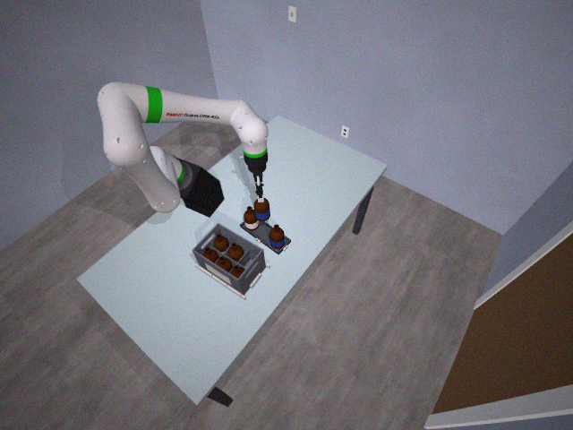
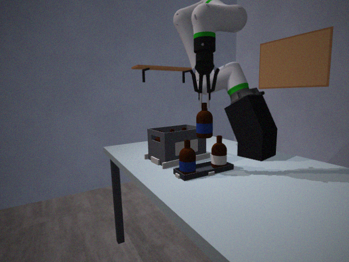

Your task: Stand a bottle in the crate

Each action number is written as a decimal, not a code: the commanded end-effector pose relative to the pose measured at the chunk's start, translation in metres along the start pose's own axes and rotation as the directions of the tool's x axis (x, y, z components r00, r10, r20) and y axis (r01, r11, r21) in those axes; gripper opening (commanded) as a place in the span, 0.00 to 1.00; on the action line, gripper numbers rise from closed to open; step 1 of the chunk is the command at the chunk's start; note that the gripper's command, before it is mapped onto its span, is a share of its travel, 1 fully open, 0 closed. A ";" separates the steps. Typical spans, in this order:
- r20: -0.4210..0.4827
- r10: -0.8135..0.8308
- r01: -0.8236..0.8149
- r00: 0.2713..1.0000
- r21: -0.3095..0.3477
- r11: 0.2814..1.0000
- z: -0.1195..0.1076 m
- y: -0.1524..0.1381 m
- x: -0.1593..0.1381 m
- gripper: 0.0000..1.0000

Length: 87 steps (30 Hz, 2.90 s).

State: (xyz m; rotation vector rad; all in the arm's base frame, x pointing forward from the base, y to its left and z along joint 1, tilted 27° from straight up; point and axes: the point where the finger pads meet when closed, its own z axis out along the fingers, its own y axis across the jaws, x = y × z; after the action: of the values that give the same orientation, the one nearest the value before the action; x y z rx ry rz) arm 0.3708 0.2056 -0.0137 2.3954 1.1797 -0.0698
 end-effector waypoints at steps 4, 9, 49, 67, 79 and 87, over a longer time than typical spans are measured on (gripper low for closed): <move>0.000 0.000 0.000 1.000 0.000 1.000 0.000 0.000 0.000 0.00; 0.000 0.000 0.000 1.000 0.000 1.000 0.000 0.000 0.000 0.00; 0.000 0.000 0.000 1.000 0.000 1.000 -0.022 0.000 0.000 0.00; 0.000 0.000 0.000 1.000 0.000 1.000 -0.022 0.000 0.000 0.00; 0.000 0.000 0.000 1.000 0.000 1.000 -0.022 0.000 0.000 0.00; 0.000 0.000 0.000 1.000 0.000 1.000 -0.022 0.000 0.000 0.00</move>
State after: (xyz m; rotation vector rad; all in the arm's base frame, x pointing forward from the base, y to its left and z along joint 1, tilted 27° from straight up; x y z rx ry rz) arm 0.3674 0.2151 0.0060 2.3954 1.1797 -0.0698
